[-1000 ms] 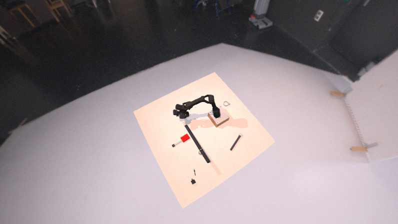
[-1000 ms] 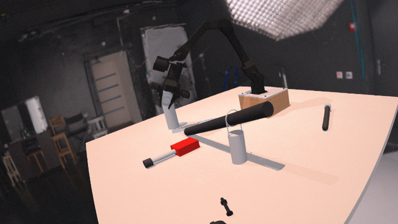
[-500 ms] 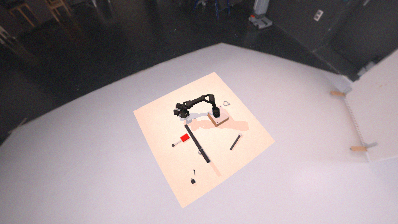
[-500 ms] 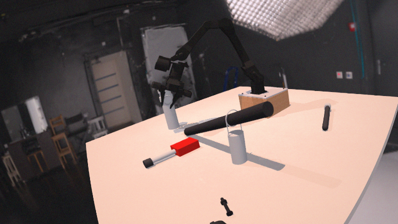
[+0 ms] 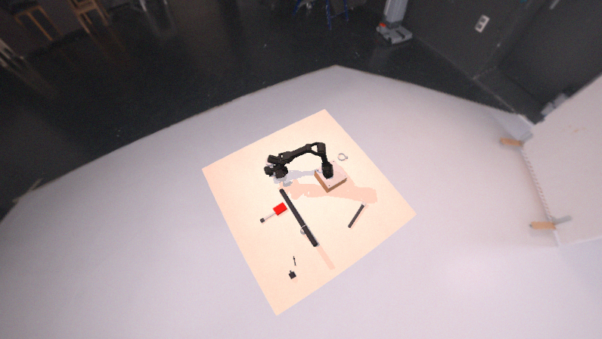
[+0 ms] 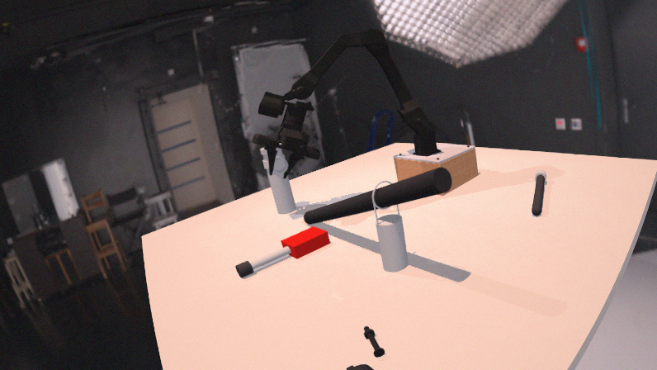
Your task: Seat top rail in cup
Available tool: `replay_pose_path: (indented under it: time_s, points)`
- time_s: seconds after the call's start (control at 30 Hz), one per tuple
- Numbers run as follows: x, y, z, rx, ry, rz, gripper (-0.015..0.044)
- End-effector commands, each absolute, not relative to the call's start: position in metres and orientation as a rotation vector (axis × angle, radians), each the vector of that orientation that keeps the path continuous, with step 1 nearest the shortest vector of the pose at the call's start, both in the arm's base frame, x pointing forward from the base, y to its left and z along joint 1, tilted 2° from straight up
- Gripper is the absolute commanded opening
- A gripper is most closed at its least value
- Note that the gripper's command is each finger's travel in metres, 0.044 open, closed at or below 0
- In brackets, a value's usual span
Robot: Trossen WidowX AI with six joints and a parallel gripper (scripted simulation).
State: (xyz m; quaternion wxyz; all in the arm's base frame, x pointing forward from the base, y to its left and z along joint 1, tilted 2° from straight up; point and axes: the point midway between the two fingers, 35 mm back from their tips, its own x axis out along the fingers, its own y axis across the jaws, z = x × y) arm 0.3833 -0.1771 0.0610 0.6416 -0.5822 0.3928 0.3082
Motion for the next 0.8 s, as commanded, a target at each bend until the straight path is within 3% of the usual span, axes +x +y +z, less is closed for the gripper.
replay_pose_path:
  time_s: [0.0, 0.77]
  points:
    - [0.38, -0.177, 0.06, -1.341, 0.883, 0.721, 0.0]
    - [0.368, -0.177, 0.06, -1.412, 0.798, 0.825, 0.0]
